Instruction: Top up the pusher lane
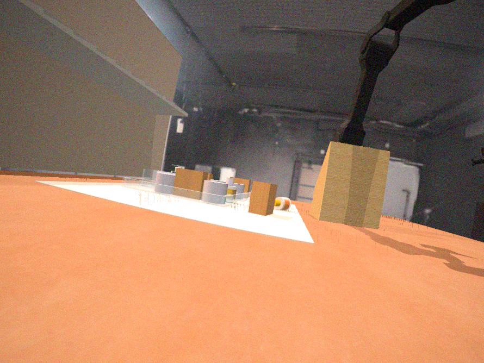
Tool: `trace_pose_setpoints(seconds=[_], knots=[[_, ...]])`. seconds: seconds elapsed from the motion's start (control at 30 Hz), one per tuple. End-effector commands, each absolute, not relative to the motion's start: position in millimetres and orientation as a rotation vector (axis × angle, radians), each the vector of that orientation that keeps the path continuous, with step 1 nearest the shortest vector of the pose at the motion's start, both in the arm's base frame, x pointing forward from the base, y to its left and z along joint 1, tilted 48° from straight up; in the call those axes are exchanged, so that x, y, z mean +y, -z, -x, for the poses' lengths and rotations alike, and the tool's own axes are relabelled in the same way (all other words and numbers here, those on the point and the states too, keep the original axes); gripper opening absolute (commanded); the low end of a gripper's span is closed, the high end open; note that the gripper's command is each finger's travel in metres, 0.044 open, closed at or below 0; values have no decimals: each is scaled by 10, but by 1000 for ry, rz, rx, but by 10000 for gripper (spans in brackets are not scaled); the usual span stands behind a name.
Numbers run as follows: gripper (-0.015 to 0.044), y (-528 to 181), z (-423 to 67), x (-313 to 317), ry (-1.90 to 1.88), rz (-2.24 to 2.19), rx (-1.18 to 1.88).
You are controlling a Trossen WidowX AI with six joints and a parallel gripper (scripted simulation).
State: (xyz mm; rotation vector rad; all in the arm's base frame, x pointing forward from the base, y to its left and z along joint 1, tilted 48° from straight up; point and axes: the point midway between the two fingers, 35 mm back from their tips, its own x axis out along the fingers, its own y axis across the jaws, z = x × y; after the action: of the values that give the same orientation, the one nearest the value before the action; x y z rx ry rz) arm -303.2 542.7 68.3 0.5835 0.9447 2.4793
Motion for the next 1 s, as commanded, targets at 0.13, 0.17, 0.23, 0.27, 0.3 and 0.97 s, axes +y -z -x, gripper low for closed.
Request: trace_pose_setpoints(seconds=[0.13,0.17,0.23,0.27,0.3,0.97], knots=[[440,-586,2518,5747,-2270,-552,972],[440,-553,2361,5823,-2211,-542,978],[440,-482,2037,5951,-2091,-520,989],[440,-443,1871,6002,-2031,-508,993],[440,-403,1703,6045,-1972,-496,996],[440,381,-1540,5068,-830,-146,1022]])
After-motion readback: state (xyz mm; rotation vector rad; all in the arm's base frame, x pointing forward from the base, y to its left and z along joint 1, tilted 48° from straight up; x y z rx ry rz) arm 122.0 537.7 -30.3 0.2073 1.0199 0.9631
